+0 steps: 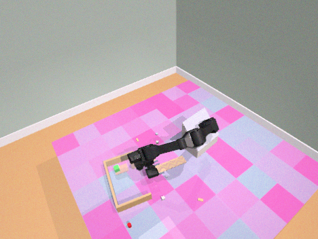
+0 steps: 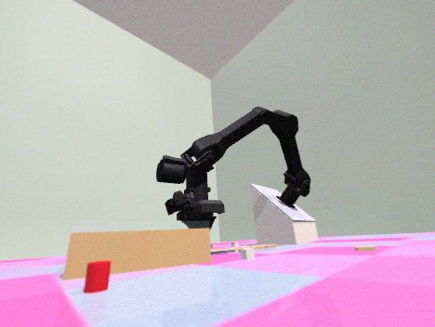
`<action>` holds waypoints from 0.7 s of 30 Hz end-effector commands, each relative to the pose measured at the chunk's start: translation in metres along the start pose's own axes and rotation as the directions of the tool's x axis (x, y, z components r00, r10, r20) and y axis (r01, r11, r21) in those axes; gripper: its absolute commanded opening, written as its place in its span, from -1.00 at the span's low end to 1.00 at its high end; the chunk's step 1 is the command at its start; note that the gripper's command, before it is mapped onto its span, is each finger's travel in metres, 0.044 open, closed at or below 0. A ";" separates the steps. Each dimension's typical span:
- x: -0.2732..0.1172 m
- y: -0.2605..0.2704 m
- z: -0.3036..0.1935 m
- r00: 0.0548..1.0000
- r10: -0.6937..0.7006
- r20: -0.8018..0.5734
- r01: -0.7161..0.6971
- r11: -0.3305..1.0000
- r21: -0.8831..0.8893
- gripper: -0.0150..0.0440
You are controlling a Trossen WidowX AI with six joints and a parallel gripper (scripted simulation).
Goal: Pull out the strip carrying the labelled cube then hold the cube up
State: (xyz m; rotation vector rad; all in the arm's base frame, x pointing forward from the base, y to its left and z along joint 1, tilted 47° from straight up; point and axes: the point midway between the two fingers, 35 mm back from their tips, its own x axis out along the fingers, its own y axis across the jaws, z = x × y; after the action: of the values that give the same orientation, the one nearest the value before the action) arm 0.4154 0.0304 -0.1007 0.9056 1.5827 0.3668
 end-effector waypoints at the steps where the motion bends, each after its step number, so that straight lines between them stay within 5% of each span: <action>1: -0.009 -0.003 -0.009 1.000 -0.001 0.001 0.001 1.000 0.001 -0.49; 21: -0.042 -0.018 -0.068 1.000 0.000 -0.001 0.000 1.000 0.008 -0.49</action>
State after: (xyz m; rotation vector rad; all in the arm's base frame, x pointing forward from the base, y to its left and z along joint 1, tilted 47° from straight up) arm 0.3535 0.0064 -0.0687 0.9161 1.5858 0.3618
